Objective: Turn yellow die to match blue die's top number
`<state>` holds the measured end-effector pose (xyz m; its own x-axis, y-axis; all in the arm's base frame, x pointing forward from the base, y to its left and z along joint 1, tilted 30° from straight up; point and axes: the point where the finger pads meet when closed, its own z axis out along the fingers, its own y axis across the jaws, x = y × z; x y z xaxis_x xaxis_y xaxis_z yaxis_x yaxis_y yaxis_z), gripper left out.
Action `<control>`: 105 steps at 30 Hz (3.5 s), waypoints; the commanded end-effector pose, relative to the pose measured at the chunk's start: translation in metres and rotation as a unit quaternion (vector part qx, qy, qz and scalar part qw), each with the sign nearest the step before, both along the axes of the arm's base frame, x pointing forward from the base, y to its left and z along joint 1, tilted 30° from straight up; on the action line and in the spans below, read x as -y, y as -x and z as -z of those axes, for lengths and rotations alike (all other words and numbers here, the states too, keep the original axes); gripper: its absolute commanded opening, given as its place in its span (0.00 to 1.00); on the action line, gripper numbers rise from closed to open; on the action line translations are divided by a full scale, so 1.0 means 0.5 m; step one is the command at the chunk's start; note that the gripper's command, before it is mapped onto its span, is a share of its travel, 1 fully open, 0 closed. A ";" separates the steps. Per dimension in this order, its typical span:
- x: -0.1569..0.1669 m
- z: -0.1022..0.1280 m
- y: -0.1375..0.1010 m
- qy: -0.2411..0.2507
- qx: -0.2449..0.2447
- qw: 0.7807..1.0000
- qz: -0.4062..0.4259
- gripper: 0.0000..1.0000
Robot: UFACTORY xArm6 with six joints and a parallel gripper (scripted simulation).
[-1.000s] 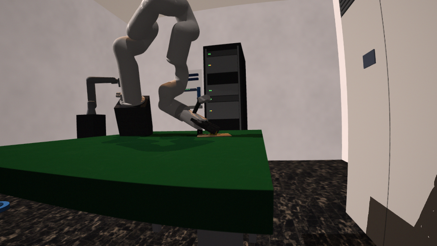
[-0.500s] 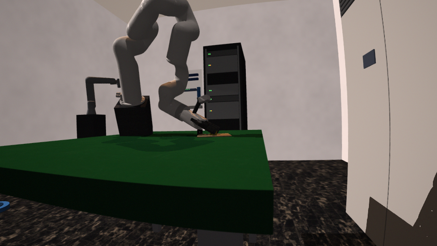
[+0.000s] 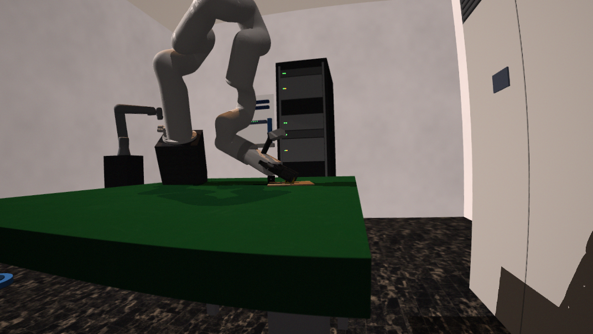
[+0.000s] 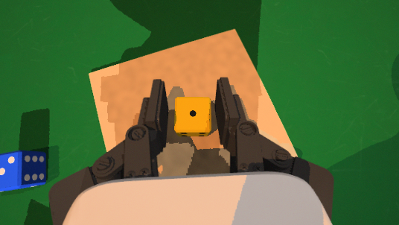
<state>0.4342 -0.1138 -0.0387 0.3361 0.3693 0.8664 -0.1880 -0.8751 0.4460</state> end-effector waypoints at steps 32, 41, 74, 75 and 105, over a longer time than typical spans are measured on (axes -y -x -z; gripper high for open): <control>-0.032 -0.023 0.092 0.000 0.001 1.000 0.000 0.42; -0.038 -0.035 0.094 0.000 0.001 1.000 0.000 0.42; -0.087 -0.130 0.101 -0.005 -0.030 0.999 0.017 0.42; -0.088 -0.131 0.100 -0.007 -0.038 0.999 0.020 0.42; -0.099 -0.182 0.038 -0.069 -0.329 0.926 0.170 0.42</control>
<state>0.4133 -0.0626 0.0497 0.8214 0.0916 0.5629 -0.1839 -0.8918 0.4134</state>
